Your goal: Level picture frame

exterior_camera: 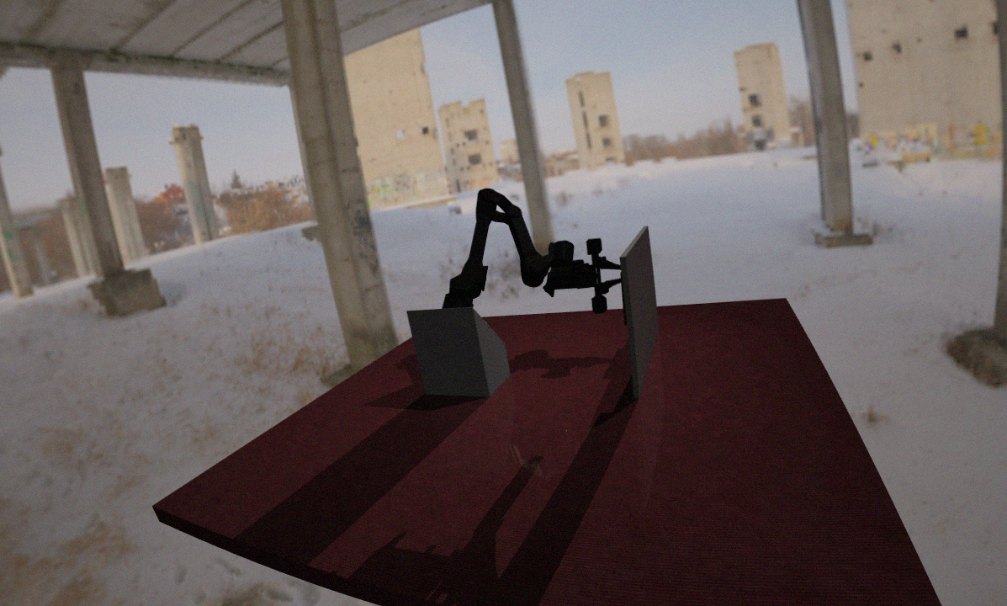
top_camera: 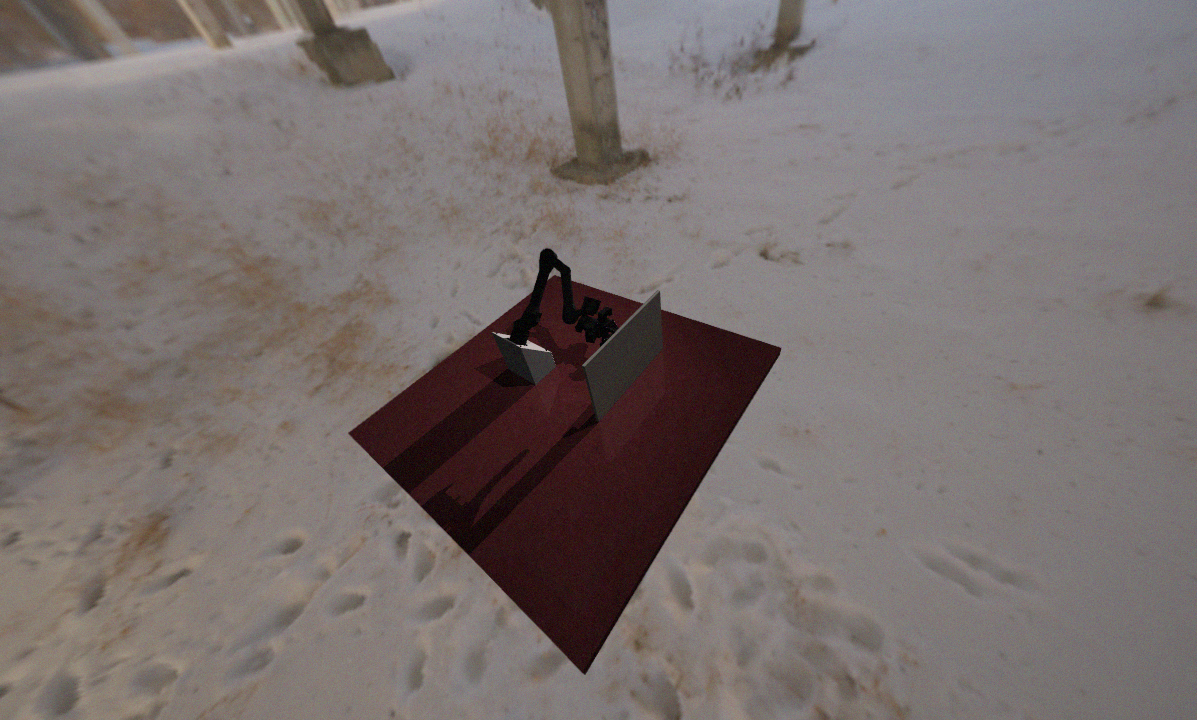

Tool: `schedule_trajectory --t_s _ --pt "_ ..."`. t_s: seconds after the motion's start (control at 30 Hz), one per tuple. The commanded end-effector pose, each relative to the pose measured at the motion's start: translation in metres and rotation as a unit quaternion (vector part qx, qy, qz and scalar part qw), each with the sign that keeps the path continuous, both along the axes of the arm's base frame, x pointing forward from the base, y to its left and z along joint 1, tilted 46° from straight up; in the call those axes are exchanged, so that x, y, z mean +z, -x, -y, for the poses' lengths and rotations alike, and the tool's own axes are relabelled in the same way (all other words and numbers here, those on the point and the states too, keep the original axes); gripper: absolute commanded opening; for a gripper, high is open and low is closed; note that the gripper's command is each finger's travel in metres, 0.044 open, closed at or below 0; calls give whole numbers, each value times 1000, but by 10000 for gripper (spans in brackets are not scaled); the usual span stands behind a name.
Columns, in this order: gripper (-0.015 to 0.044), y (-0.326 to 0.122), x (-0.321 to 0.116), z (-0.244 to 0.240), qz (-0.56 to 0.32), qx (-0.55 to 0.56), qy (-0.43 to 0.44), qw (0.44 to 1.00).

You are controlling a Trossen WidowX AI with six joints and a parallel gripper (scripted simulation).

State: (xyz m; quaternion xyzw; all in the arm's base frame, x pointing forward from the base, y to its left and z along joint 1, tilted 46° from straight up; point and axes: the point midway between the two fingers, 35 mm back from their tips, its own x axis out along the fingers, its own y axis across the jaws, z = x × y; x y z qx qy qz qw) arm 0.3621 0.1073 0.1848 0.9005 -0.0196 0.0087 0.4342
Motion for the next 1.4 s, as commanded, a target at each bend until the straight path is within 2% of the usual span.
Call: schedule_trajectory --t_s 0.0,1.37 --pt "0 0 2 2 3 -3 -4 1000" --pt "0 -1 -4 -3 2 0 -4 1000"
